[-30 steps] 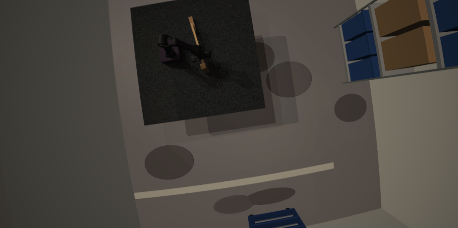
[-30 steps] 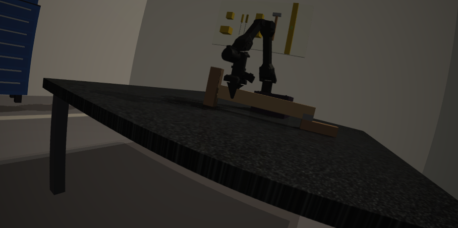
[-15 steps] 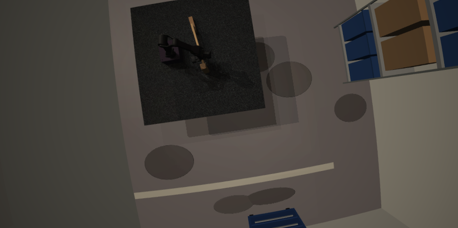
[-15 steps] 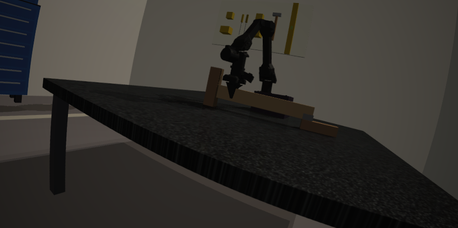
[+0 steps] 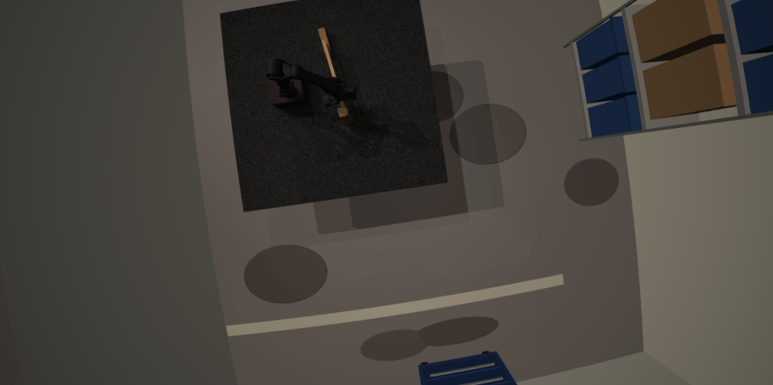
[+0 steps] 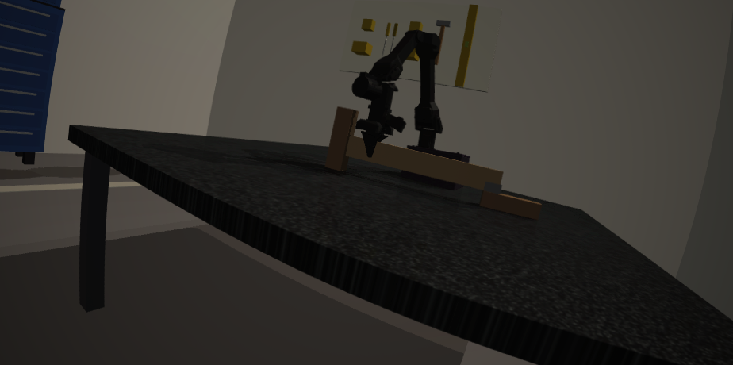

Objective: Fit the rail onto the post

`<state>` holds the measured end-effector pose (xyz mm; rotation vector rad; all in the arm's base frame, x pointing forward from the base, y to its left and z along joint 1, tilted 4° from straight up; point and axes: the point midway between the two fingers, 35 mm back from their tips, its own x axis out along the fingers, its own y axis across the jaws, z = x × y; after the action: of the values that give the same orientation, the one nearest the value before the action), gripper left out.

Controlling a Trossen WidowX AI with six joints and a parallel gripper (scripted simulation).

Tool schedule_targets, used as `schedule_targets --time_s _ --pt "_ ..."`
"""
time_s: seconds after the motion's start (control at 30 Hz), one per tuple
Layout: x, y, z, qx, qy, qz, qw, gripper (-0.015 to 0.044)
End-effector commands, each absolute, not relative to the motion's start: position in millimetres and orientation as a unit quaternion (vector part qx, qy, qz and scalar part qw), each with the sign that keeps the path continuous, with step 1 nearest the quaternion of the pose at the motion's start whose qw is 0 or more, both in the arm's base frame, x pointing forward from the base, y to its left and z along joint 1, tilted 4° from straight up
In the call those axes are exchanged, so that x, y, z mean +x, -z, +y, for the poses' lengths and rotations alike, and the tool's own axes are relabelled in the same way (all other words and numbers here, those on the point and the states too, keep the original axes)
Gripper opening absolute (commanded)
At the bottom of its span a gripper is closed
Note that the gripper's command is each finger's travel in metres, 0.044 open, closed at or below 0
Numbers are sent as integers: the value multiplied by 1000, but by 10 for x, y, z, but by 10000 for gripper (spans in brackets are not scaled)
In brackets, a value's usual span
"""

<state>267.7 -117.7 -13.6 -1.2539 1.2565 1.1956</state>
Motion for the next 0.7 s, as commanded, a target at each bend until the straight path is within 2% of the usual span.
schedule_targets --time_s 0.0,0.5,0.67 --pt "2677 136 -1177 -514 -490 515 480 53" --pt "2677 136 -1177 -514 -490 515 480 440" --pt "2677 136 -1177 -514 -490 515 480 440"
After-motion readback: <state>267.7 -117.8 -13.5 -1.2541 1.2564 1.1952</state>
